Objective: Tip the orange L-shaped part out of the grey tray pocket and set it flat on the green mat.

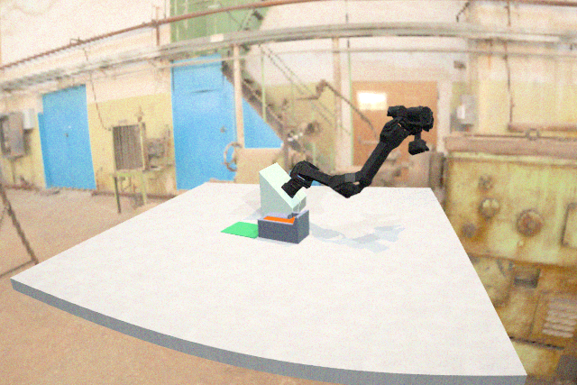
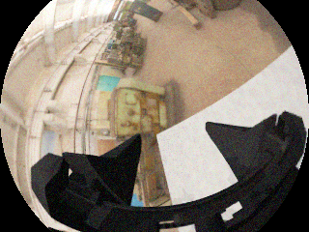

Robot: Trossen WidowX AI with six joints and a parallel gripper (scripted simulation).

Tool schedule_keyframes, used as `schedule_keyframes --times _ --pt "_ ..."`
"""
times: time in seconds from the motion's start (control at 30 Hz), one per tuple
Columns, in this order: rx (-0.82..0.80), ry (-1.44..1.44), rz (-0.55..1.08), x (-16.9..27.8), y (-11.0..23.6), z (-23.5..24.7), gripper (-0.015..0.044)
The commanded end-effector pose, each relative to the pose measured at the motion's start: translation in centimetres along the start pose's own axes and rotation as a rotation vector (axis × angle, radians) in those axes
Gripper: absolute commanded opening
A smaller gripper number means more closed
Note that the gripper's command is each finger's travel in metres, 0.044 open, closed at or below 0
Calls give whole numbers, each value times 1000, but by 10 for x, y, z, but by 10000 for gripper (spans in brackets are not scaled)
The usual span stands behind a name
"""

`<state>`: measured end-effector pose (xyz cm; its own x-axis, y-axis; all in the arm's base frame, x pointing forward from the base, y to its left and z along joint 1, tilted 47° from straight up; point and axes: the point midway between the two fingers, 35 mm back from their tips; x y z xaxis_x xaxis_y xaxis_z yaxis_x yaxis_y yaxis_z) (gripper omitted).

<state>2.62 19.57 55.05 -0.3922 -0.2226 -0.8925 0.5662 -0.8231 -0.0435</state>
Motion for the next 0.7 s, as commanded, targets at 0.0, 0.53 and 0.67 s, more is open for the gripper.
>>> schedule_keyframes --times 0.0,0.53,0.67 --pt "-15 10 0 1 -1 5 374" --pt "-855 418 -8 85 44 219 180" --pt "-1137 496 11 121 96 265 180"
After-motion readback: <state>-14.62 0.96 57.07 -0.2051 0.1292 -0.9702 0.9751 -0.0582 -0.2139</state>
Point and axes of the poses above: the point midway between the two fingers, 35 mm back from their tips, its own y axis back along the fingers, its own z axis across the jaws, x = y × z, and after that the axes turned 7 degrees about y, right-handed
